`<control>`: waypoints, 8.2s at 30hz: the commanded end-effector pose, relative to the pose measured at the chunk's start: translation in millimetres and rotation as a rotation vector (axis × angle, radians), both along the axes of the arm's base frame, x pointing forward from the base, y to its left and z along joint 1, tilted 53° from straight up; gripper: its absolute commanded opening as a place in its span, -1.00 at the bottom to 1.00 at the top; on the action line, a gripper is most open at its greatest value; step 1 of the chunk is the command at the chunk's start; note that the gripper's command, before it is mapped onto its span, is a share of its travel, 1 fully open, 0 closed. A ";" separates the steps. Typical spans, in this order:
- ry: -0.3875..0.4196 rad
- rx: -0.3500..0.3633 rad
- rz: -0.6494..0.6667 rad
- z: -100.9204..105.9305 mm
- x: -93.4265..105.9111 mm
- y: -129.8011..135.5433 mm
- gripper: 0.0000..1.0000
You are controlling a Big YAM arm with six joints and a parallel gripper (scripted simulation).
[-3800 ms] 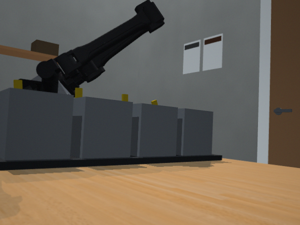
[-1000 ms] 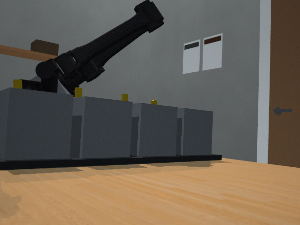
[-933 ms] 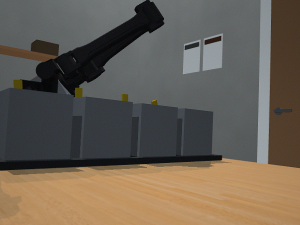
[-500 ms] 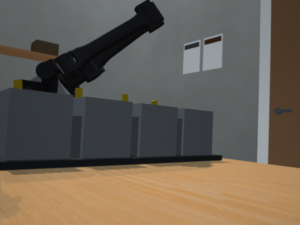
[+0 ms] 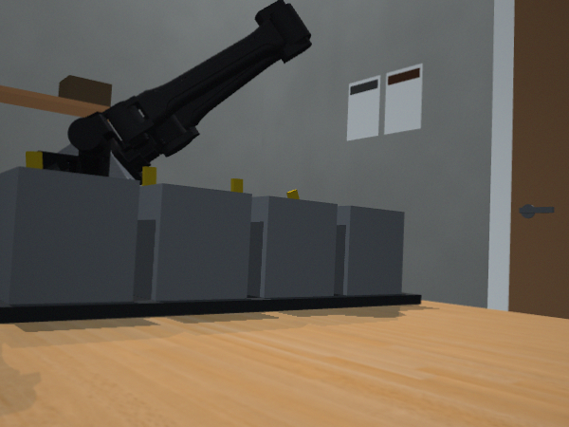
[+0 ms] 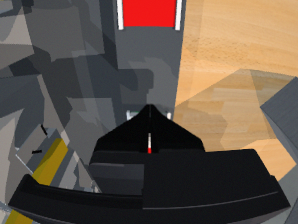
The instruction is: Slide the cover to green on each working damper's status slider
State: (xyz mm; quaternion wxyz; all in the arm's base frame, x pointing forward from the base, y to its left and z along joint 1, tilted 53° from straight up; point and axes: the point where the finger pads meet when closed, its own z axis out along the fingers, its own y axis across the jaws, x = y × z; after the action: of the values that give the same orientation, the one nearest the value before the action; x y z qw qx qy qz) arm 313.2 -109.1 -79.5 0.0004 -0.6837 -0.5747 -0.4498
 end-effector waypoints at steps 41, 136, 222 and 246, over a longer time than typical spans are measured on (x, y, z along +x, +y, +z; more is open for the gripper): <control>0.011 0.008 -0.007 -5.7 -2.1 -3.3 -1.00; 0.013 0.010 0.009 -12.9 7.3 10.4 -1.00; -0.004 0.000 0.007 11.8 7.3 30.6 -1.00; -0.004 0.001 0.007 19.7 6.0 41.1 -1.00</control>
State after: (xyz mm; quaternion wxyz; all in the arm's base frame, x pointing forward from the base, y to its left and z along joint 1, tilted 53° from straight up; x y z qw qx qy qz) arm 318.3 -76.5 -65.2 0.0009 -0.6867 -0.5723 -0.4482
